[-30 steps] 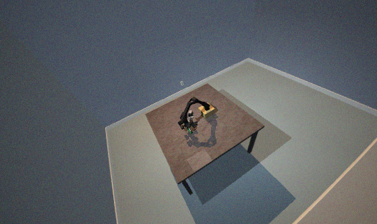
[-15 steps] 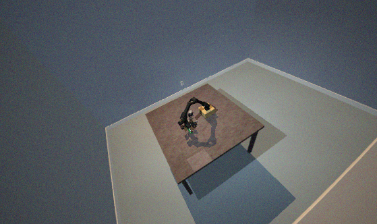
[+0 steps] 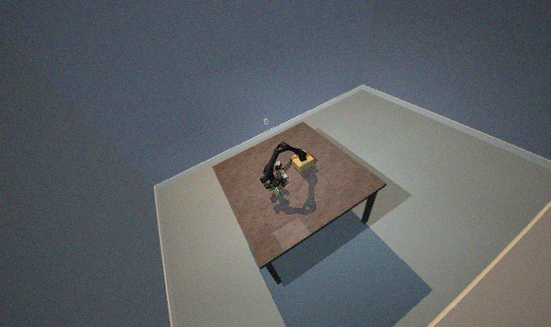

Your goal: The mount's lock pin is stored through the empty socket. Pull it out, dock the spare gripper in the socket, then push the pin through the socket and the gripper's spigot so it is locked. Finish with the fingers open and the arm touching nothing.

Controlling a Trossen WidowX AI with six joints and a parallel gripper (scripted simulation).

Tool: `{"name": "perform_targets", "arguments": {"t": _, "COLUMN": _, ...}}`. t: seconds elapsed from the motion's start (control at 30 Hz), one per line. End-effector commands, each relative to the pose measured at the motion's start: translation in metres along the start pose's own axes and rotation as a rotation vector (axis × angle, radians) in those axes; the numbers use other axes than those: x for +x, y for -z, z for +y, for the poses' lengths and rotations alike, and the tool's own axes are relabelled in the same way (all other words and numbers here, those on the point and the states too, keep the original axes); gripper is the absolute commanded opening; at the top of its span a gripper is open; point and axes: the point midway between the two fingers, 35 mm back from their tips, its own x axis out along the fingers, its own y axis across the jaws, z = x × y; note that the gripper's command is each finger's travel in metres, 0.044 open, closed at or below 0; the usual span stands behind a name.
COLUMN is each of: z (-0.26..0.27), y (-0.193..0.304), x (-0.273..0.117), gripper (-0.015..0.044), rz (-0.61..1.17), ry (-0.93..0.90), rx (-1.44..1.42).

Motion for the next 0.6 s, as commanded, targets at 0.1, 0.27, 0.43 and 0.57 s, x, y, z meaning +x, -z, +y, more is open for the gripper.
{"name": "perform_targets", "arguments": {"t": 0.1, "z": 0.003, "y": -0.001, "x": -0.015, "gripper": 0.044, "rz": 0.002, "ry": -0.01, "rx": 0.001}}
{"name": "perform_targets", "arguments": {"t": 0.27, "z": 0.006, "y": -0.001, "x": -0.025, "gripper": 0.044, "rz": 0.005, "ry": -0.026, "rx": 0.002}}
{"name": "perform_targets", "arguments": {"t": 0.43, "z": 0.009, "y": -0.002, "x": -0.036, "gripper": 0.044, "rz": 0.007, "ry": -0.042, "rx": 0.003}}
{"name": "perform_targets", "arguments": {"t": 0.57, "z": 0.011, "y": -0.002, "x": -0.044, "gripper": 0.044, "rz": 0.009, "ry": -0.055, "rx": 0.004}}
